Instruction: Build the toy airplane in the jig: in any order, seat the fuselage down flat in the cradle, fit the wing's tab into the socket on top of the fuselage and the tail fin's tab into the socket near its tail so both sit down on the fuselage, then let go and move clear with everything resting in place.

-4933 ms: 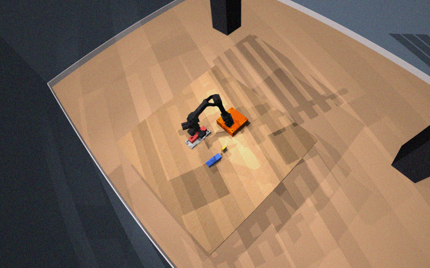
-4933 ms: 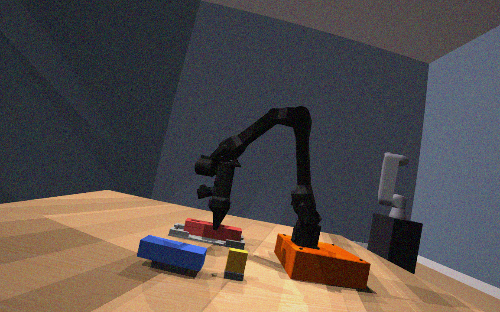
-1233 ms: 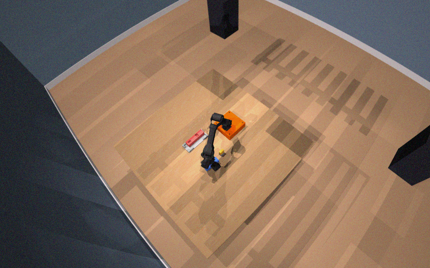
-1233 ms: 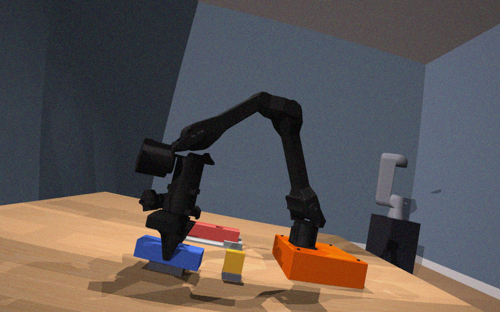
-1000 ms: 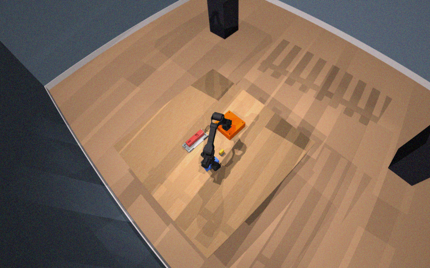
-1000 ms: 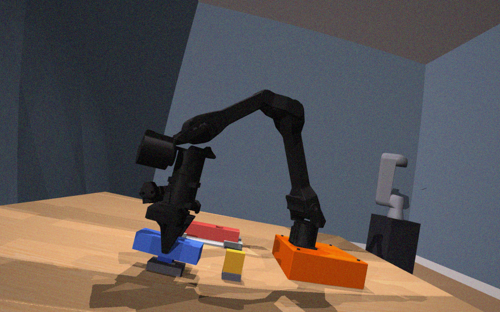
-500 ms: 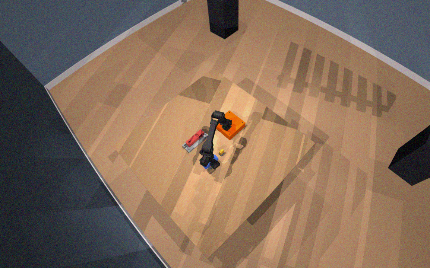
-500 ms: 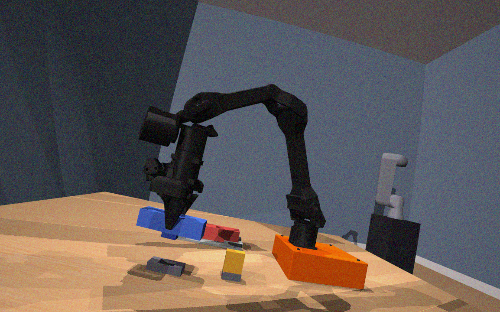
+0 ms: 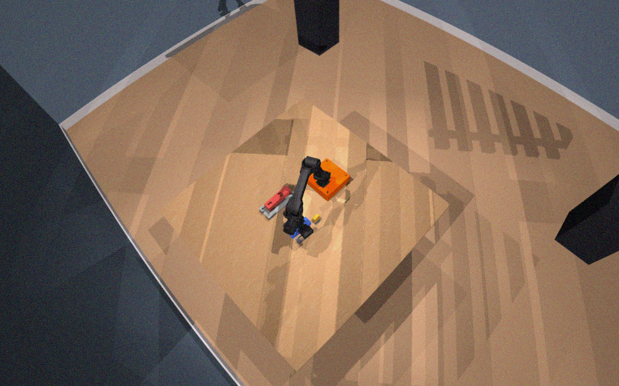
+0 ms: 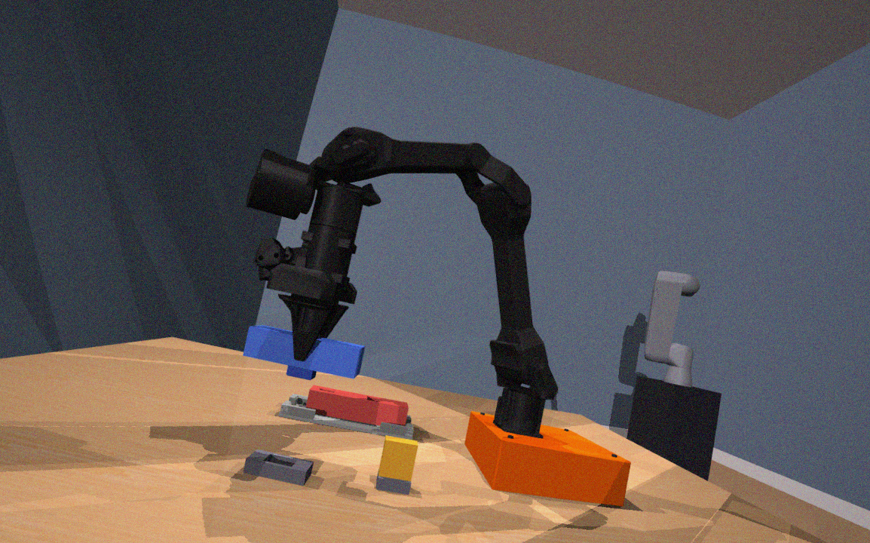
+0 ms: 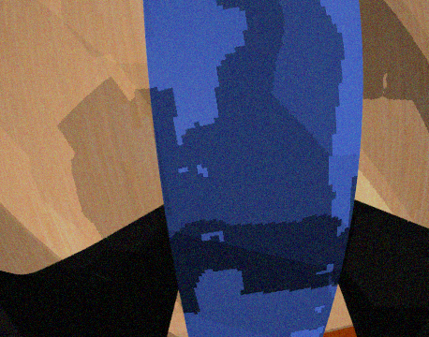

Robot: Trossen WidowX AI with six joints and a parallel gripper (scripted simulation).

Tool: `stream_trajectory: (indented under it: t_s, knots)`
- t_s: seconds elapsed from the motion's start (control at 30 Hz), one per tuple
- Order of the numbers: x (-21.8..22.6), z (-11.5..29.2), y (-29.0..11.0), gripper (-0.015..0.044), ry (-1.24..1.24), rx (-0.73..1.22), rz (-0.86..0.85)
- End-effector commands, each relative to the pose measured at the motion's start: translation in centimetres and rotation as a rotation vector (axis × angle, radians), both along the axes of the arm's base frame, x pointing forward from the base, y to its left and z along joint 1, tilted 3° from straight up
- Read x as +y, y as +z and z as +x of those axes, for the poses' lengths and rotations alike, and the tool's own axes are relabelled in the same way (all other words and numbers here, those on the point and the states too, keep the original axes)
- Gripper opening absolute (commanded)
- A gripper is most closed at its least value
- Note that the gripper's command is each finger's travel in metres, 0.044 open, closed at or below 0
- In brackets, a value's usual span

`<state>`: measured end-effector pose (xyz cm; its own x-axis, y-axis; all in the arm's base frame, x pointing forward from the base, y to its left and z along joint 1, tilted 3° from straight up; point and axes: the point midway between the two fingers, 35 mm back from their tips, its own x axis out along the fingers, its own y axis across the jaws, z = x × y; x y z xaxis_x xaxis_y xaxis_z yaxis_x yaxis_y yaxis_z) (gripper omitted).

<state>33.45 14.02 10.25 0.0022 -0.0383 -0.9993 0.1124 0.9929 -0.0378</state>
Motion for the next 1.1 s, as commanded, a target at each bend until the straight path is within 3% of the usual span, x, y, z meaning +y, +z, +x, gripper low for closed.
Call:
stream_trajectory:
  t_s: [0.0, 1.07]
  knots:
    - [0.0, -0.1, 1.4, 0.0000, -0.002, -0.004, 0.010]
    - [-9.1, 0.2, 0.8, 0.0000, -0.410, -0.030, 0.014]
